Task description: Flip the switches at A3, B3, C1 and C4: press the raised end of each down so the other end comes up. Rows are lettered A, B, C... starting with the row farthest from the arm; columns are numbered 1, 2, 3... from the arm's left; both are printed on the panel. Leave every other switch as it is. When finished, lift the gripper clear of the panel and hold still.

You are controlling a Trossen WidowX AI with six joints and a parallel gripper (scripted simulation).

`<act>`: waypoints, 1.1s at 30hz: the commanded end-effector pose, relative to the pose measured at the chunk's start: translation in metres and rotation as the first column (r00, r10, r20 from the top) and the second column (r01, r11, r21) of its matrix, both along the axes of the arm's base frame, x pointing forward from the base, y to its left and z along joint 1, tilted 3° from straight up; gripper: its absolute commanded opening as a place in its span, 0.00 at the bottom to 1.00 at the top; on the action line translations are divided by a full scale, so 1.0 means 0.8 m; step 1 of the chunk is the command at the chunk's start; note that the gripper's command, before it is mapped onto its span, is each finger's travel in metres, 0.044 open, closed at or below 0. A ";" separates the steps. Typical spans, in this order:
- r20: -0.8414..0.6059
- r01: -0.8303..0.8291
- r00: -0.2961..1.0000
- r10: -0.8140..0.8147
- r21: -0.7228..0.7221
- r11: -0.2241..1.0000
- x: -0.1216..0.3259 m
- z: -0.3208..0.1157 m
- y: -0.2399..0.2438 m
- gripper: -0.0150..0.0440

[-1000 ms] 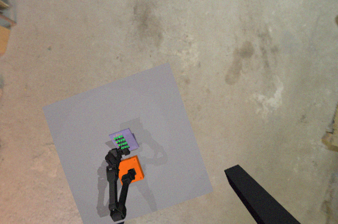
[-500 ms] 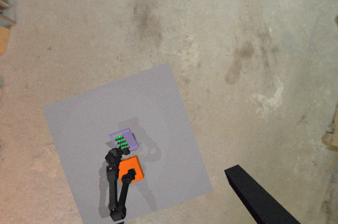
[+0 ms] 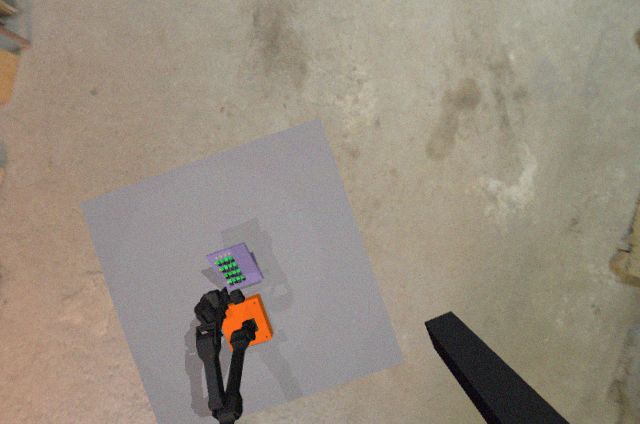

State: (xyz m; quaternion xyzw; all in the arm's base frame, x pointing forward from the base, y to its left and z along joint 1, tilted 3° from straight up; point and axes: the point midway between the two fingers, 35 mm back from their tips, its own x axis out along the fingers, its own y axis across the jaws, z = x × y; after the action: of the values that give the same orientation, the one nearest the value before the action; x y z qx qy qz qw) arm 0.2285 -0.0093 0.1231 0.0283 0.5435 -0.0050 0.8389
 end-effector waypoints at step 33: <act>0.033 -0.001 0.999 0.001 -0.006 1.000 0.021 -0.054 -0.074 0.25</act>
State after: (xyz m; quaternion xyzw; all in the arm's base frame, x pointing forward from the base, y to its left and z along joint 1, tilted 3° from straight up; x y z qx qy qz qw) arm 0.2442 -0.0694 0.0855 0.0220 0.5271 -0.0065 0.8495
